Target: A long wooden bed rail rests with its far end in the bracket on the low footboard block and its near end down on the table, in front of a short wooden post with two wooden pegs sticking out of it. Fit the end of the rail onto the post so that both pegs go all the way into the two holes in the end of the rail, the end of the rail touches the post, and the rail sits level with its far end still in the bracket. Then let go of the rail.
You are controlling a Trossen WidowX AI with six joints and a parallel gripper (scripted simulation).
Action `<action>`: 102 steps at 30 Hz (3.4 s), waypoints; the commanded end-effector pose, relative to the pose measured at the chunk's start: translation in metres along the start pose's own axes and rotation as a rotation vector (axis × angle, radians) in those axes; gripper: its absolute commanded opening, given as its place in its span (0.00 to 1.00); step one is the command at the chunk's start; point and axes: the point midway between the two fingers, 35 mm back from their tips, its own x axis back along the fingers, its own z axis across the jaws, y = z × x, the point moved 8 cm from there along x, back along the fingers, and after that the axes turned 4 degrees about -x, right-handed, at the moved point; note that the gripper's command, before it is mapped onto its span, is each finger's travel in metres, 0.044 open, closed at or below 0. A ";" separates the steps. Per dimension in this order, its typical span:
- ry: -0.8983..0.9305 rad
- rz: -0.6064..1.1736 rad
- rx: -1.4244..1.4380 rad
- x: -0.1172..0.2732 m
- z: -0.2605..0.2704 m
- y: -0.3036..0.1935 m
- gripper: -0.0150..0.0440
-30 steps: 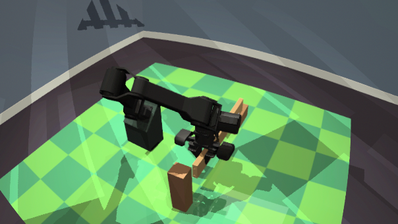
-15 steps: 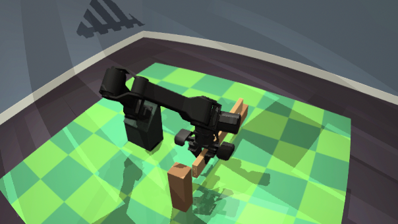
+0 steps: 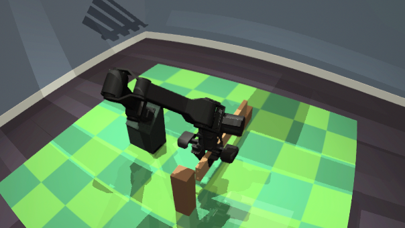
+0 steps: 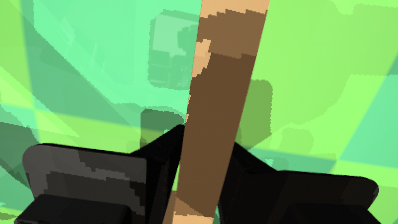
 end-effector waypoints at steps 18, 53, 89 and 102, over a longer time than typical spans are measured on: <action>0.000 -0.007 0.001 0.000 0.000 -0.004 0.25; 0.000 -0.006 0.001 0.001 -0.002 -0.015 0.25; 0.000 -0.006 0.000 0.002 -0.003 -0.026 0.25; 0.000 -0.005 0.000 0.001 -0.004 -0.030 0.25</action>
